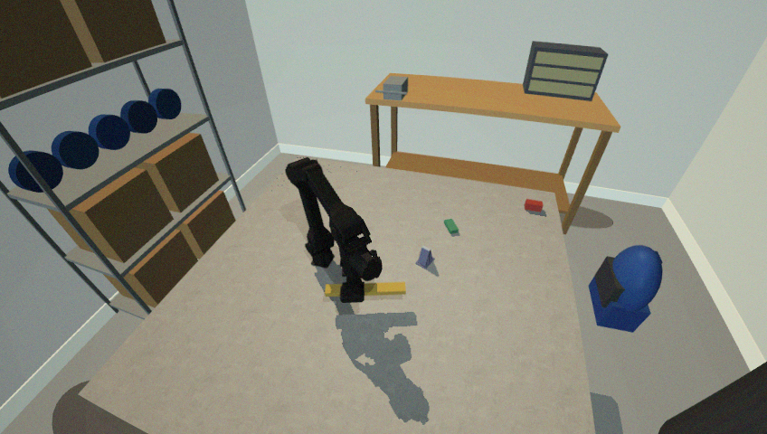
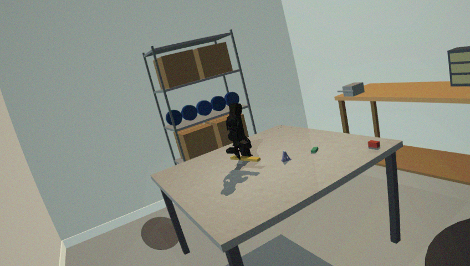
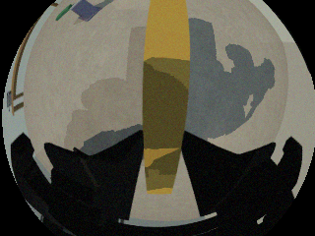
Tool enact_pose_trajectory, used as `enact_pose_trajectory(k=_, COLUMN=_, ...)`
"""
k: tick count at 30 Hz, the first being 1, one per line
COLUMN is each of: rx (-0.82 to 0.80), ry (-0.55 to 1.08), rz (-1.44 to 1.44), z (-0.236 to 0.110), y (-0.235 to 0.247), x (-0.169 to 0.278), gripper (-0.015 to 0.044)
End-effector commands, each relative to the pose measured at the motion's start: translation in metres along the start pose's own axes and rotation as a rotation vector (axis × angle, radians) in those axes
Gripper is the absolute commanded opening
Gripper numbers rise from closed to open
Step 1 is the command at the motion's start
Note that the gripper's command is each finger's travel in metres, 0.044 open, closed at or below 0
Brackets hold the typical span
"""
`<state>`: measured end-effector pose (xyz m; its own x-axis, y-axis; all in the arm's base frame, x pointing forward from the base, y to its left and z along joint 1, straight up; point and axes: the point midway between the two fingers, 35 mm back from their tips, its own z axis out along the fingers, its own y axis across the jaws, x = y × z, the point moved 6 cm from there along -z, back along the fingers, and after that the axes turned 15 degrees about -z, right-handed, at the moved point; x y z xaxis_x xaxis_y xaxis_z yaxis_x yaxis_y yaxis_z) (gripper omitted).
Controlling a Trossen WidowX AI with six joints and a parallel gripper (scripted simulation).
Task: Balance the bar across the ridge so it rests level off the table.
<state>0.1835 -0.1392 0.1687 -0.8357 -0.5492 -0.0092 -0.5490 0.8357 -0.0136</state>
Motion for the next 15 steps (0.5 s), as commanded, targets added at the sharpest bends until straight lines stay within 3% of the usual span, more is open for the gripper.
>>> enact_pose_trajectory(k=1, rx=0.008, ry=0.000, rz=-0.003, z=-0.012, y=0.000, x=0.000, gripper=0.0000)
enact_pose_trajectory(k=15, rx=0.008, ry=0.001, rz=-0.004, z=-0.047, y=0.005, x=0.002, gripper=0.0000)
